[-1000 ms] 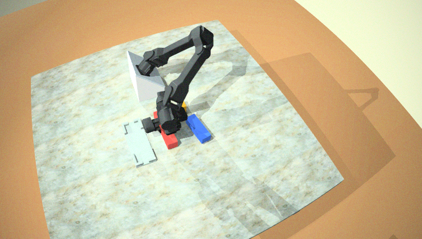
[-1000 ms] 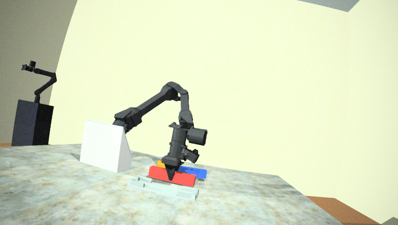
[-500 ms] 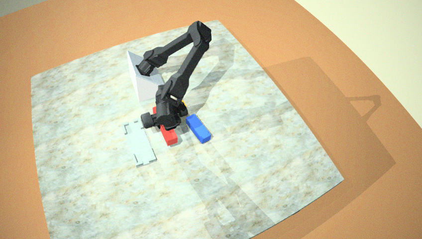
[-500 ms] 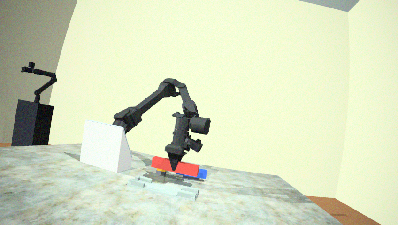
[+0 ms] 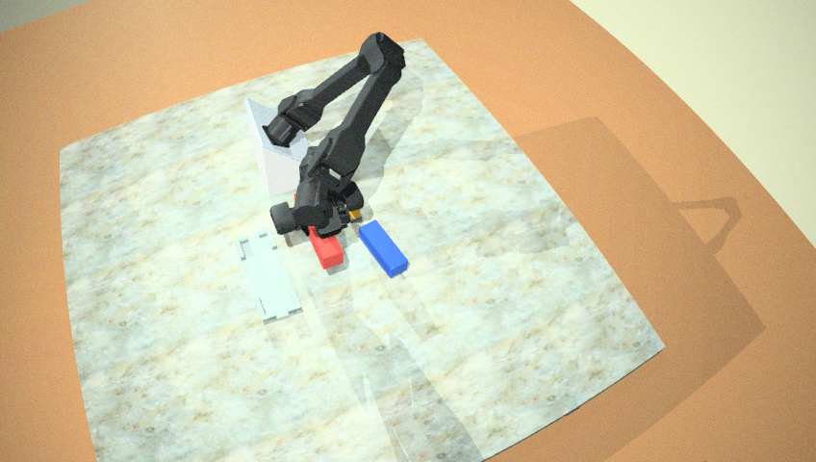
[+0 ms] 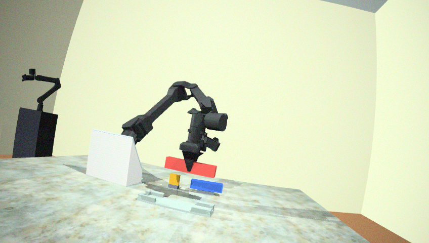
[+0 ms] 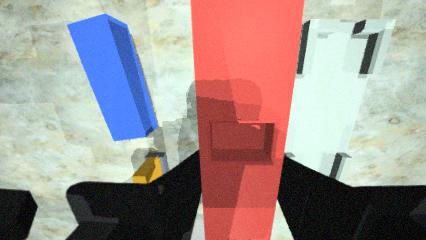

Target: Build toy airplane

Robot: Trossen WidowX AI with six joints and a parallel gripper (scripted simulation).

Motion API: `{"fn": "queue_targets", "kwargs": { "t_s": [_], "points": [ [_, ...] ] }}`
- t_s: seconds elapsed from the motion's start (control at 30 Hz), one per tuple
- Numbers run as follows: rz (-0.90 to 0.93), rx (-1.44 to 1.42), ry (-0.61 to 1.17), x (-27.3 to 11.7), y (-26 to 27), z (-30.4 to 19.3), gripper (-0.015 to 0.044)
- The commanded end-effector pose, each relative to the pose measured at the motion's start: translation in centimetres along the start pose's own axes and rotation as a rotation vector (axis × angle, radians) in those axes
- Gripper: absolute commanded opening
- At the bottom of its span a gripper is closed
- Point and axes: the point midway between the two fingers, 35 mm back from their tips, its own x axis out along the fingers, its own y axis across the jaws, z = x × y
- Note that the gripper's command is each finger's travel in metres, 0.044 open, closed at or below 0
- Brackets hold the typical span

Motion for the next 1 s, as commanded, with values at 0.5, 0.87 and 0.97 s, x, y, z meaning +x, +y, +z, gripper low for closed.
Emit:
{"fn": "queue_targets", "kwargs": {
  "t_s": [0.5, 0.87, 0.97],
  "points": [
    [-0.003, -0.009, -0.012, -3.0, -1.0, 0.1, 0.0000],
    [-0.006, -0.002, -0.013, -1.7, -4.2, 0.7, 0.0000],
    [-0.006, 0.000, -0.013, -1.3, -5.1, 0.8, 0.0000]
  ]
}}
